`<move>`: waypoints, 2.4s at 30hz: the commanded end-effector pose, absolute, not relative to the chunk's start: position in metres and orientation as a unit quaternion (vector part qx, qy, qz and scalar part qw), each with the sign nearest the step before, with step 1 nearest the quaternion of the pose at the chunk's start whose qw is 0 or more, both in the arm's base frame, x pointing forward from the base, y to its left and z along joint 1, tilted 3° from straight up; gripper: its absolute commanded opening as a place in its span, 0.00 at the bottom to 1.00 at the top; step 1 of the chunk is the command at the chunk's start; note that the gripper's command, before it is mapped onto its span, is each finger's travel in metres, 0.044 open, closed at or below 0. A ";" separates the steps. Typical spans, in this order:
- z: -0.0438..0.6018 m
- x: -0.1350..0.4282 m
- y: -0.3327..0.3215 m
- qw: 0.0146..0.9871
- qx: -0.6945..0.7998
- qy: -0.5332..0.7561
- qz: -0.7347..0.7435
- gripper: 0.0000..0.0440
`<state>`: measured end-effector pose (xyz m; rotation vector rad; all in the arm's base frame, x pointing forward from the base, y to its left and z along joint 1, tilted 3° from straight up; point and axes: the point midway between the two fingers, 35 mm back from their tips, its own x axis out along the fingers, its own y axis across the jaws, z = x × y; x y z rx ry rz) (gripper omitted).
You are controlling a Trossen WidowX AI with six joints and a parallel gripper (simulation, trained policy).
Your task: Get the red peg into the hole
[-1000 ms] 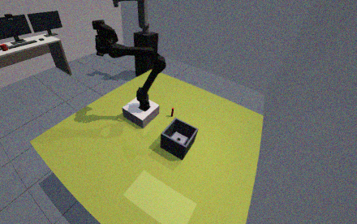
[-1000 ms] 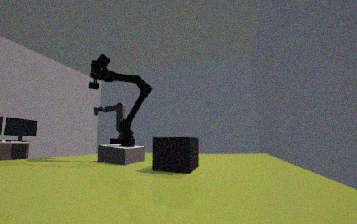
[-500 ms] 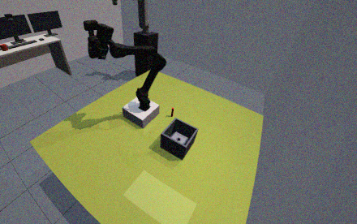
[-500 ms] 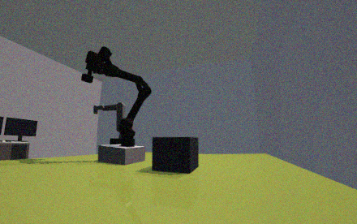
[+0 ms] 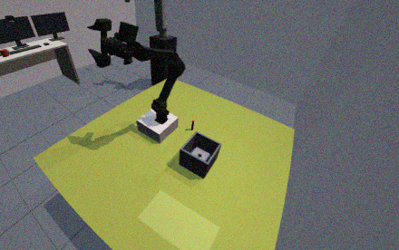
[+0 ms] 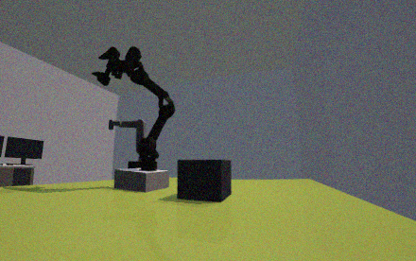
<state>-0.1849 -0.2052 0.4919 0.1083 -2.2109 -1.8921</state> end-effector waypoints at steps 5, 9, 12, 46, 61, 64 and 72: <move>0.507 -0.140 -0.227 0.195 0.132 -0.766 -0.598 1.00; 0.510 -0.117 -0.236 0.230 0.182 -0.766 -0.573 1.00; 0.512 -0.099 -0.242 0.254 0.220 -0.763 -0.552 1.00; 0.487 0.113 -0.241 0.373 0.644 -0.589 -0.313 1.00; 0.457 0.194 -0.195 0.353 0.788 -0.442 -0.245 1.00; 0.449 0.209 -0.183 0.346 0.811 -0.408 -0.237 1.00; 0.425 0.243 -0.147 0.324 0.863 -0.315 -0.226 1.00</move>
